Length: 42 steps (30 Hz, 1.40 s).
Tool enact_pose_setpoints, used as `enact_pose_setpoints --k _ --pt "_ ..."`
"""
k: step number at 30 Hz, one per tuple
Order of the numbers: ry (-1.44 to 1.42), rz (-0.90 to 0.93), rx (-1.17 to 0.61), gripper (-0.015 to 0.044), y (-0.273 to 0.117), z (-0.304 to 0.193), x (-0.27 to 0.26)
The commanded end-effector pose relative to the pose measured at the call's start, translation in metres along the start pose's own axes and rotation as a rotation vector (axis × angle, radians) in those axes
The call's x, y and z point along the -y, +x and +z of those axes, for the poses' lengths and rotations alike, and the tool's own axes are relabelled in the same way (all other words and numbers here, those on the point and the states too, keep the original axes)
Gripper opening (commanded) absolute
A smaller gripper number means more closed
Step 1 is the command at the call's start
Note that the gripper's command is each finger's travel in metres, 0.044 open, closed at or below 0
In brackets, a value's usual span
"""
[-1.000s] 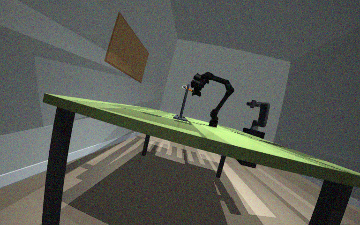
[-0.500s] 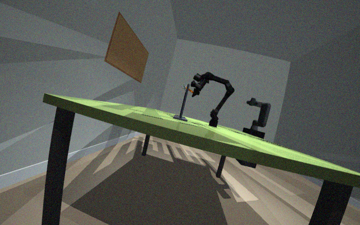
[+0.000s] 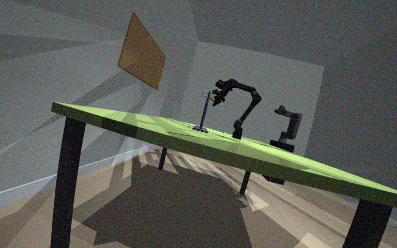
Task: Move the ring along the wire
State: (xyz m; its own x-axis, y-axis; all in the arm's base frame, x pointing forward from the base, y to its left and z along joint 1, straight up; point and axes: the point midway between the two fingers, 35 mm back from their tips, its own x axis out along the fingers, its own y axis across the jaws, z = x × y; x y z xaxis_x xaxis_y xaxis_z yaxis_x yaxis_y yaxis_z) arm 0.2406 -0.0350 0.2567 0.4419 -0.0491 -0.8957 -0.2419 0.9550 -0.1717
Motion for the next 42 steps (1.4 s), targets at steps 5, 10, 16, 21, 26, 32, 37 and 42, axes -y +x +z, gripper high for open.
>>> enact_pose_setpoints --k 5,10,16,21,26,32,37,42 --pt "-0.176 -0.097 0.011 -0.015 -0.001 0.0 0.014" --pt "-0.277 -0.148 0.015 -0.015 -0.002 0.002 0.021" --pt "-0.382 -0.2 0.019 -0.015 -0.002 0.004 0.028" --pt "-0.452 -0.235 0.022 -0.015 -0.003 0.005 0.032" --pt "-0.511 -0.264 0.024 -0.015 -0.003 0.005 0.034" --pt "-0.55 -0.283 0.026 -0.015 -0.002 0.005 0.033" --pt "-0.566 -0.291 0.027 -0.015 -0.002 0.003 0.031" --pt "-0.572 -0.293 0.028 -0.015 0.0 0.001 0.027"
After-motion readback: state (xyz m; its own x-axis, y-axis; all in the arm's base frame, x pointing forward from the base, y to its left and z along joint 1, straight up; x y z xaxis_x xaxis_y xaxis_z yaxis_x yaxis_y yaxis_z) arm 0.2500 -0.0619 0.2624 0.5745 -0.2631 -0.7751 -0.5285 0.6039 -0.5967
